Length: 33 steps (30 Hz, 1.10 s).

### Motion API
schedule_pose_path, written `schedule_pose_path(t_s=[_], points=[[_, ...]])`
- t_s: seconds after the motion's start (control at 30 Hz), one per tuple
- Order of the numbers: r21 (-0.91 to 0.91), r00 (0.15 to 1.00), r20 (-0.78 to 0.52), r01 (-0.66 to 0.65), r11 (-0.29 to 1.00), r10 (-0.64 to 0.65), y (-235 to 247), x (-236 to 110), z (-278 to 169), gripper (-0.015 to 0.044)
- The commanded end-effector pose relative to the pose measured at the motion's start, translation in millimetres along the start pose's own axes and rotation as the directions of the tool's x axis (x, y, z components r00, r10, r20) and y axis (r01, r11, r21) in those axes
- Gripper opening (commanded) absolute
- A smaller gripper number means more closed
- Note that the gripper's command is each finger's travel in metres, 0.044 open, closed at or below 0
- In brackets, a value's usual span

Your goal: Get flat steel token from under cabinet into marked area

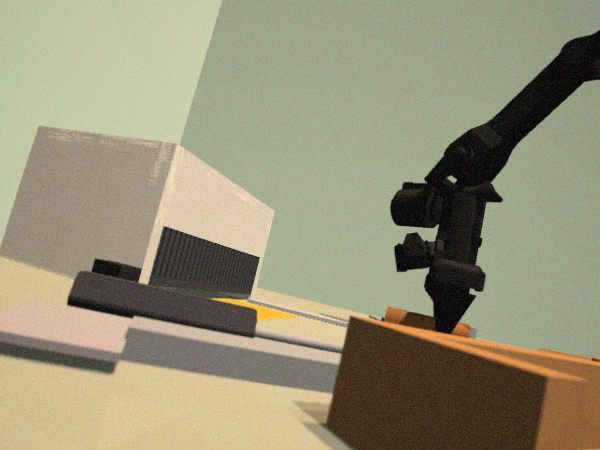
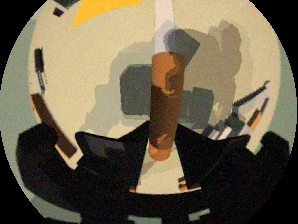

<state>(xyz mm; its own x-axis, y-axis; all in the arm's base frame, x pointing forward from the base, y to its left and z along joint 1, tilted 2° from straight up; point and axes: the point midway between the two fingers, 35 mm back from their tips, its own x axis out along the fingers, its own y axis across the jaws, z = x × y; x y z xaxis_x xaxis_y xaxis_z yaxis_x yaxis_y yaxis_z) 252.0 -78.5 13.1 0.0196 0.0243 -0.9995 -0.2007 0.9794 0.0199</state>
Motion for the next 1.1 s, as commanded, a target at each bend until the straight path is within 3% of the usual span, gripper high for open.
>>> schedule_pose_path(t_s=[0.0,1.07], points=[[0.041,1.000,0.000,0.006,0.999,-0.006,-1.4,-0.9,0.2,0.0000],[0.292,1.000,-0.001,0.006,0.956,-0.006,-2.2,-1.7,-0.4,0.0000]])
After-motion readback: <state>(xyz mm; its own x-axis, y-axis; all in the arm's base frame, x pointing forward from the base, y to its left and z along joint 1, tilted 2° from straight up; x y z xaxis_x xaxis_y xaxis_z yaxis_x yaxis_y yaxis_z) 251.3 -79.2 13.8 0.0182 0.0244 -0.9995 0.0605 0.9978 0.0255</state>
